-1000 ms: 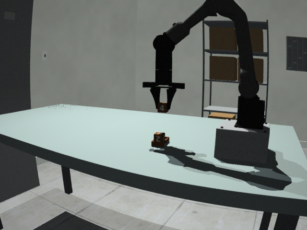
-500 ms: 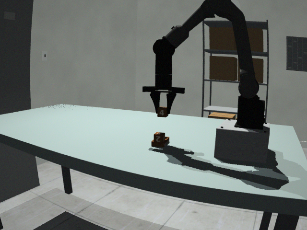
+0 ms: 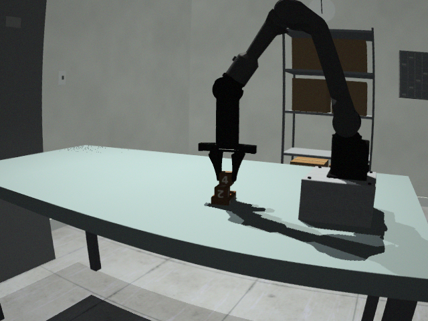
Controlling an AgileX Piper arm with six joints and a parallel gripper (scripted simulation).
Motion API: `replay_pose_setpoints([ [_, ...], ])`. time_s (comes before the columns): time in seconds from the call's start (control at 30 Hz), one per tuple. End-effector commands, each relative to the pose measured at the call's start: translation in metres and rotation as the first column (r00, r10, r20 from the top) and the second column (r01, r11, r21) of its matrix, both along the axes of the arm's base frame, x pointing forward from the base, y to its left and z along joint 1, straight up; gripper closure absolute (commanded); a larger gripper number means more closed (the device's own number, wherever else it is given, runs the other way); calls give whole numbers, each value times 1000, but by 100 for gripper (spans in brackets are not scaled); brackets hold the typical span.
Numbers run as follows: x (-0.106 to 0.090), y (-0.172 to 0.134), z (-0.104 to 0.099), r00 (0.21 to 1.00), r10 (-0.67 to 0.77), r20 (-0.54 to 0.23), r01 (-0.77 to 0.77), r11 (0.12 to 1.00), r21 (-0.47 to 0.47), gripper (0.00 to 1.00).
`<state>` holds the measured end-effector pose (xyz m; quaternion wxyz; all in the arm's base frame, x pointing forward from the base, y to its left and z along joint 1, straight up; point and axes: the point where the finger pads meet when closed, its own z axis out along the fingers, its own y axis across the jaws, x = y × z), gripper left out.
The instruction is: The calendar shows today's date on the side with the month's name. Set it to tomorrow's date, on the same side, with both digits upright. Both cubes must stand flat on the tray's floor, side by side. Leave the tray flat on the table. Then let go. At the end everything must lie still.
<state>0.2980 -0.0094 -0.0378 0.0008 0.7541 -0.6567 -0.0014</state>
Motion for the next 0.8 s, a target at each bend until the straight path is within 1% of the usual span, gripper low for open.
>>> replay_pose_setpoints([
  [0.0, 0, 0, -6, 1000, 0, 1, 0, 1000, -1, 62],
  [0.2, 1, 0, -17, 1000, 0, 2, 0, 1000, -1, 62],
  [0.77, 2, 0, -17, 1000, 0, 4, 0, 1000, -1, 62],
])
